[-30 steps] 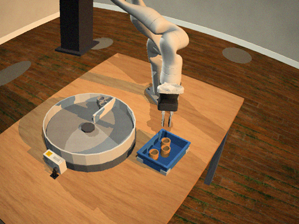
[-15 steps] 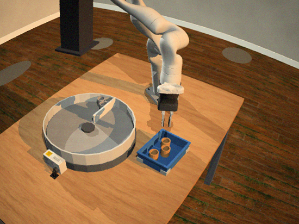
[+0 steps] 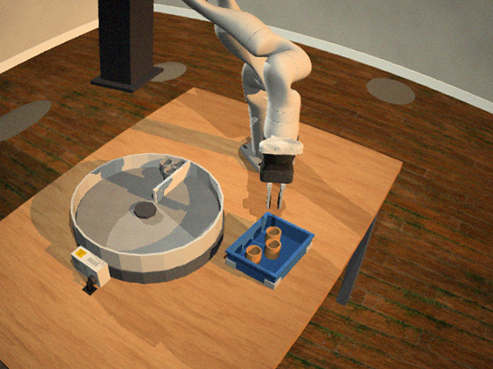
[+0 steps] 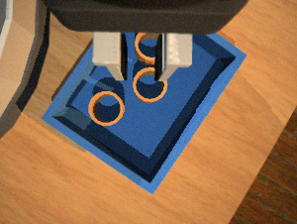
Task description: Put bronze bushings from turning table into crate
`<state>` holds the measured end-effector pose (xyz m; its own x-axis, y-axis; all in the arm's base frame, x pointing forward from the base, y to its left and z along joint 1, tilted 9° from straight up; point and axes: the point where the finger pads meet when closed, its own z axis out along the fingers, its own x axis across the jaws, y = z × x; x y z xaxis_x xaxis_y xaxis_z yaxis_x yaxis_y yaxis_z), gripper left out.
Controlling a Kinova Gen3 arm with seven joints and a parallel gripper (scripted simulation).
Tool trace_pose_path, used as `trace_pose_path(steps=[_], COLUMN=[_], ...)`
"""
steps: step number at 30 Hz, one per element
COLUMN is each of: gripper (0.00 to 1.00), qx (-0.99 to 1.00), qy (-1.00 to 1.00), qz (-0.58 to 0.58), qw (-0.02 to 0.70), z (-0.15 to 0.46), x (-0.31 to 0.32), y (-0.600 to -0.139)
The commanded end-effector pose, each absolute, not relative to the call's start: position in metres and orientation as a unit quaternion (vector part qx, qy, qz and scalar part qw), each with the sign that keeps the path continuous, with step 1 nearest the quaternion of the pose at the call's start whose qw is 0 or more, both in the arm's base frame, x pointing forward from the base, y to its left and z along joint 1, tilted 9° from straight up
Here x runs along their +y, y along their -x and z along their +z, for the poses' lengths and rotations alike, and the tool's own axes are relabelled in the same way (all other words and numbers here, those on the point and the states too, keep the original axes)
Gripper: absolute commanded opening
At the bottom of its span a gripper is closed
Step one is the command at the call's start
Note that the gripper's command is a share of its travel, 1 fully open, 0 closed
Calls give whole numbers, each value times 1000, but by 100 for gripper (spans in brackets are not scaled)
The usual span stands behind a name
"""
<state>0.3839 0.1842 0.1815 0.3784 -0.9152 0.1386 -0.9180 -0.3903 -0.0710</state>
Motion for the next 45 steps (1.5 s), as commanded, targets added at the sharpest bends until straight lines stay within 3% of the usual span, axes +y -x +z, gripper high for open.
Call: trace_pose_path(steps=[1,27,28,45], gripper=[47,47,100,100], qx=[-552,-552,-552,-552], qy=[-830,-830,-830,-830], qz=[78,78,78,78], qw=[8,8,8,8], z=[182,182,182,182], x=[185,185,185,185], y=[-384,-384,-384,-384])
